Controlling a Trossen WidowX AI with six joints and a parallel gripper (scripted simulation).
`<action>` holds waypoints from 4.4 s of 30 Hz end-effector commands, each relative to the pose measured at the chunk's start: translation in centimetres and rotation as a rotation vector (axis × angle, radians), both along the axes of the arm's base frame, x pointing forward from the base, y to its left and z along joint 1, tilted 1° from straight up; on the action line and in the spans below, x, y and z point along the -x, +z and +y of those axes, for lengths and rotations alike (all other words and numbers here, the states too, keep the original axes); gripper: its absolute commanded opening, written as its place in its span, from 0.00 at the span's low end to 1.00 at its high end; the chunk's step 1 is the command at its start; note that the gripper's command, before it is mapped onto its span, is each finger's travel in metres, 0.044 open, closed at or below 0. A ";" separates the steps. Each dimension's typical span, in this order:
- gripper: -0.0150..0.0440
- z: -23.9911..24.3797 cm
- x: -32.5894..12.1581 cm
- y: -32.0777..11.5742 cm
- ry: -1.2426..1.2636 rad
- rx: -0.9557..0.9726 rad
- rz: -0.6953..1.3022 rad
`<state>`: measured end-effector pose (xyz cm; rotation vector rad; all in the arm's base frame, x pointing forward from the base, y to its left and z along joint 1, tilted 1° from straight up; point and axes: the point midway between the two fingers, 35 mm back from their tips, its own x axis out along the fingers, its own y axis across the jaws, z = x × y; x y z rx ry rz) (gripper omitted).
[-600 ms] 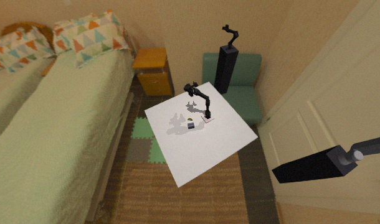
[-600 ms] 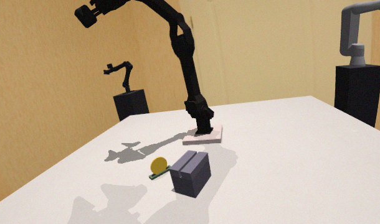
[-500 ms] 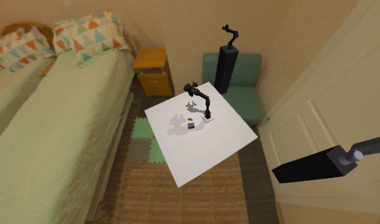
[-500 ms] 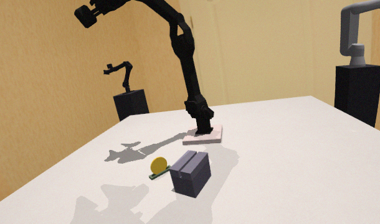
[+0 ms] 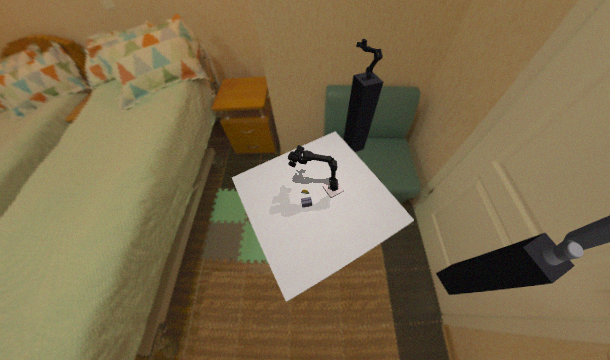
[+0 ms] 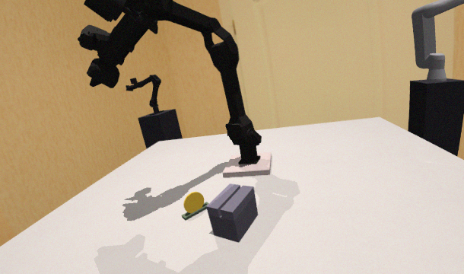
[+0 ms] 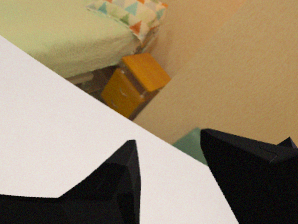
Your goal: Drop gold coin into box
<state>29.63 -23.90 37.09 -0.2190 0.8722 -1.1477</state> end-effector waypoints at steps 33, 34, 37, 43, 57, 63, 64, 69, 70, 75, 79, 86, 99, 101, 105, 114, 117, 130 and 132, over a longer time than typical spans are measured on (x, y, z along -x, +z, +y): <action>0.53 17.5 1.4 -27.7 0.169 -1.022 0.245; 0.53 17.6 1.5 -27.9 0.169 -1.022 0.245; 0.53 17.6 1.5 -28.0 0.169 -1.022 0.245; 0.53 17.5 1.4 -28.9 0.169 -1.022 0.245; 0.53 17.5 1.3 -31.1 0.169 -1.022 0.245; 0.53 17.5 1.3 -32.1 0.169 -1.022 0.245; 0.53 17.5 1.3 -32.3 0.169 -1.022 0.245; 0.53 17.5 1.3 -33.0 0.168 -1.022 0.245; 0.53 17.5 1.3 -33.2 0.168 -1.022 0.245; 0.53 17.5 1.4 -34.0 0.168 -1.022 0.245; 0.48 17.5 1.4 -34.2 0.168 -1.022 0.245; 0.25 17.5 1.4 -34.2 0.168 -1.022 0.245; 0.25 17.4 1.3 -33.1 0.168 -1.022 0.245; 0.25 17.4 1.2 -32.6 0.169 -1.022 0.245; 0.25 17.4 1.1 -31.7 0.169 -1.022 0.245; 0.25 17.4 1.0 -29.4 0.169 -1.022 0.245; 0.25 17.4 1.0 -28.6 0.169 -1.022 0.245; 0.25 17.5 1.4 -25.3 0.169 -1.022 0.245; 0.25 17.5 1.5 -24.8 0.169 -1.022 0.245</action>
